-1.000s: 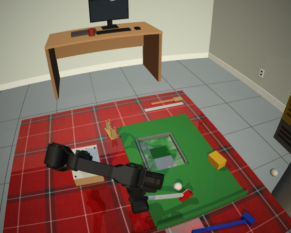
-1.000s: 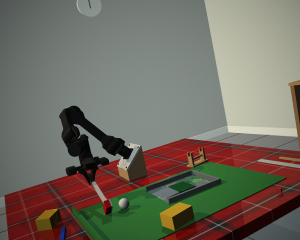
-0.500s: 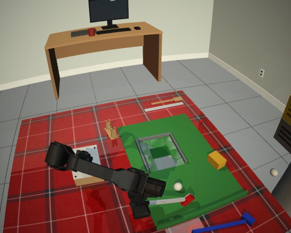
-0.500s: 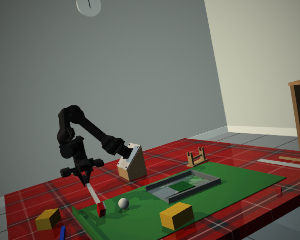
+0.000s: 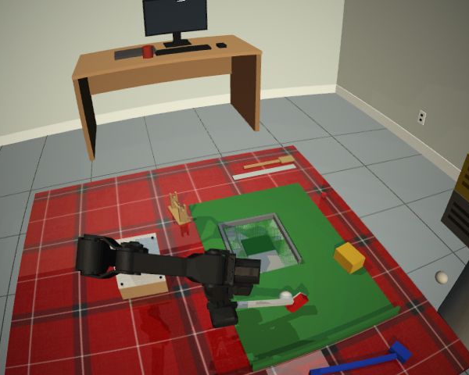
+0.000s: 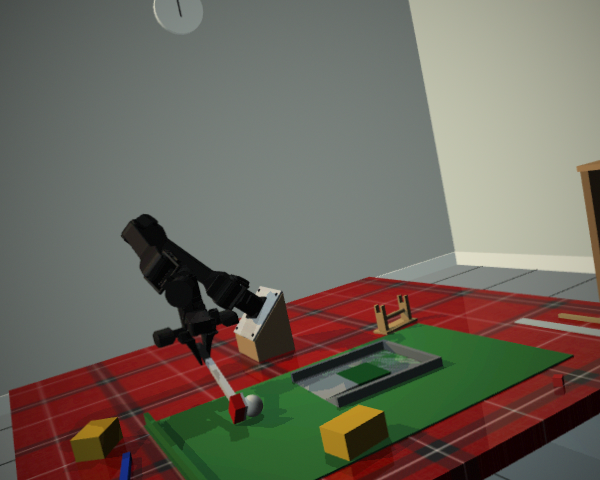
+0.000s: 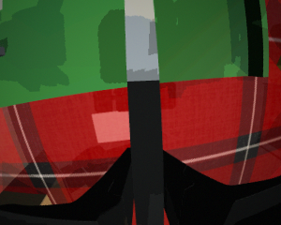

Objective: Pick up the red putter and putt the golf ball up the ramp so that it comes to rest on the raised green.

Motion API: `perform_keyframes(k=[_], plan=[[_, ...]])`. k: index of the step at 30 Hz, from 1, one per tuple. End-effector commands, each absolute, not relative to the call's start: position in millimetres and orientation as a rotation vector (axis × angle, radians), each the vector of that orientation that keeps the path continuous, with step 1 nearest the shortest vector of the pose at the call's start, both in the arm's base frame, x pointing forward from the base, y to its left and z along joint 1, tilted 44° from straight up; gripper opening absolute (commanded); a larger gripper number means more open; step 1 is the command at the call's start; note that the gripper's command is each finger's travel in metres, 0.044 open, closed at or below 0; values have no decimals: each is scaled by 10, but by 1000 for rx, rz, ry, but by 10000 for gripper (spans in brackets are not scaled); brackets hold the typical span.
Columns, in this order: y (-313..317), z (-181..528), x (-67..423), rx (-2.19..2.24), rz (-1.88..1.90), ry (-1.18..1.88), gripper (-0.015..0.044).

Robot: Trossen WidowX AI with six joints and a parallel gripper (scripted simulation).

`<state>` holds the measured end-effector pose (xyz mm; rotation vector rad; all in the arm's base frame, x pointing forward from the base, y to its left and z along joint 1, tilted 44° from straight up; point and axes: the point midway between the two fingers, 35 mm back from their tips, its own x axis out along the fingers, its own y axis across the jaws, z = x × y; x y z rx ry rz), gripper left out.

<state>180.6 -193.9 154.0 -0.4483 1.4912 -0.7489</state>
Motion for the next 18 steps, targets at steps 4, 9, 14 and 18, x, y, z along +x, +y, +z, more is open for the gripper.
perform_keyframes(k=[4, 9, 14, 18], plan=[[-1488, 1088, 1807, -474, -740, 1503, 0], [-1436, 1135, 1823, -472, -738, 1503, 0], [-1284, 1282, 1855, -469, -734, 1504, 0], [-1151, 1422, 1865, -470, -735, 1505, 0]])
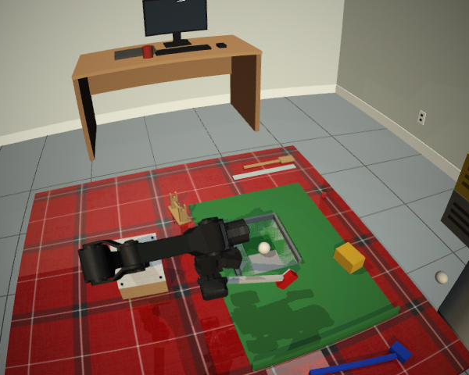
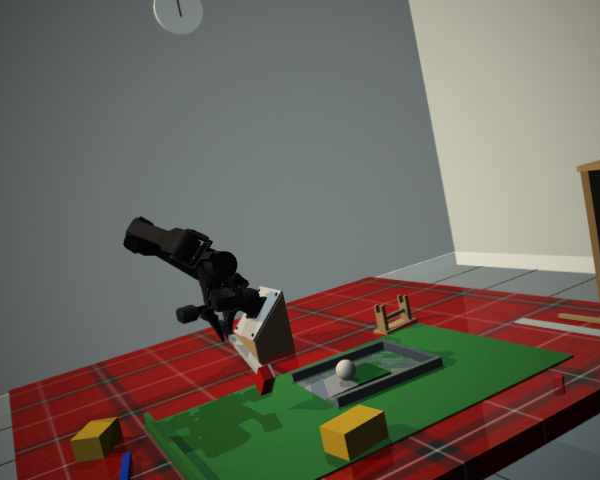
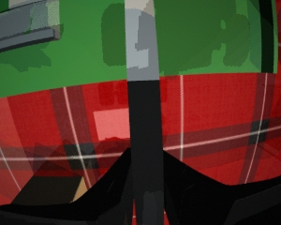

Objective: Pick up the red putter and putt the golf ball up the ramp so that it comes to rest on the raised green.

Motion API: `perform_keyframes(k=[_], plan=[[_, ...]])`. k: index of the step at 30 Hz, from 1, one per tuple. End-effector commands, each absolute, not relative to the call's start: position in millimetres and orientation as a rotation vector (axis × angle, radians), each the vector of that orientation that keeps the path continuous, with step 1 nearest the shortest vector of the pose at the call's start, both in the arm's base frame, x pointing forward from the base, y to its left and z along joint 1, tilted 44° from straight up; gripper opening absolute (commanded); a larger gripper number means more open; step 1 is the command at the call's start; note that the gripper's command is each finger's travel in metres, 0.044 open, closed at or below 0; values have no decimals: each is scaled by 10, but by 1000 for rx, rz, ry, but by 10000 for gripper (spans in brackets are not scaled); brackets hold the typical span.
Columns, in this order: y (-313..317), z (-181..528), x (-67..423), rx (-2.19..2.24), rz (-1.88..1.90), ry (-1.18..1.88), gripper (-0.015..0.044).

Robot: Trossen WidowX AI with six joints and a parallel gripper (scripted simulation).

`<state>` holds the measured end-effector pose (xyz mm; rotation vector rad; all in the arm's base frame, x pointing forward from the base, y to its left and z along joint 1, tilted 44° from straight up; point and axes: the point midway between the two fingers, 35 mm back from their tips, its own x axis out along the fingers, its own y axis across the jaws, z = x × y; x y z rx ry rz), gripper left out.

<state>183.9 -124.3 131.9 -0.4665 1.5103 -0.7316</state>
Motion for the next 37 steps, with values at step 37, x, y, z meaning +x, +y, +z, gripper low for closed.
perform_keyframes(k=[37], plan=[[-1126, 1448, 1852, -470, -732, 1506, 0]])
